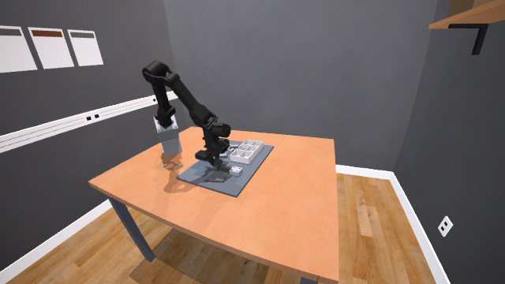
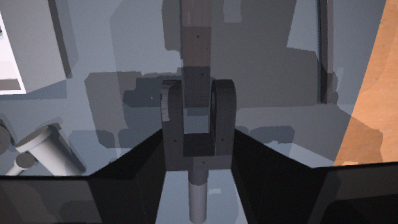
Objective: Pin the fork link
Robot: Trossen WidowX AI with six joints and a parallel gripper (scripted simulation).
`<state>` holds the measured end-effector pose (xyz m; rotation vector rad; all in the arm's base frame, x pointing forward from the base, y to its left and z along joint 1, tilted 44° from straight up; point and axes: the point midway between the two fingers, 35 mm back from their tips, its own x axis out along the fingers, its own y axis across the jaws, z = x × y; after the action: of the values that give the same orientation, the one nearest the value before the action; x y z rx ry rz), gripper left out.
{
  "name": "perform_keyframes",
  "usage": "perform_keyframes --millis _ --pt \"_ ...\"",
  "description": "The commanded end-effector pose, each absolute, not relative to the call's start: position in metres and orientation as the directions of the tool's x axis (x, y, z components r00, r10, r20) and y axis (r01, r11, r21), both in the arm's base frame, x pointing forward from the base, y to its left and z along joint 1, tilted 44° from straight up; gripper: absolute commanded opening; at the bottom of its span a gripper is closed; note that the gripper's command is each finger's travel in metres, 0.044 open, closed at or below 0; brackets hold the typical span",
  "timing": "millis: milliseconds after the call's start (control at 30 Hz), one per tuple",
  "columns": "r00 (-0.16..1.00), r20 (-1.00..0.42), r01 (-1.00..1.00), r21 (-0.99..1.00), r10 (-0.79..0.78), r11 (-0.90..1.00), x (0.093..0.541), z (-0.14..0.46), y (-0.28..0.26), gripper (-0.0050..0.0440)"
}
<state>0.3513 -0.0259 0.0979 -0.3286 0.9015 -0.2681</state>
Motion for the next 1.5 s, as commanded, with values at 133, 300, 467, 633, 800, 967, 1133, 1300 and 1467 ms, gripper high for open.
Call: perform_keyframes --millis 133,300,467,633,800,967,1133,1300,1467 --pt "0.609 -0.707 0.093 -0.386 -0.359 0.918 0.3559 0.104 -0.026 -0.005" --pt "0.608 -0.708 0.093 -0.386 -0.359 0.918 0.3562 0.1032 -0.0263 -0.005" --pt "0.606 -0.71 0.091 -0.386 -0.359 0.918 0.3568 0.1012 -0.0268 -0.005" --pt "0.608 -0.708 0.093 -0.386 -0.359 0.918 0.3576 0.1013 -0.0273 -0.005" --pt "0.608 -0.708 0.092 -0.386 -0.359 0.918 0.3583 0.1 -0.0278 -0.005" --pt "0.608 -0.708 0.092 -0.386 -0.359 0.918 0.3587 0.0998 -0.028 -0.005" --pt "0.609 -0.707 0.093 -0.386 -0.359 0.918 0.3592 0.0993 -0.0284 -0.005" --pt "0.607 -0.709 0.092 -0.386 -0.359 0.918 0.3594 0.098 -0.0285 -0.005" --pt "0.611 -0.706 0.094 -0.386 -0.359 0.918 0.3595 0.0999 -0.0285 -0.005"
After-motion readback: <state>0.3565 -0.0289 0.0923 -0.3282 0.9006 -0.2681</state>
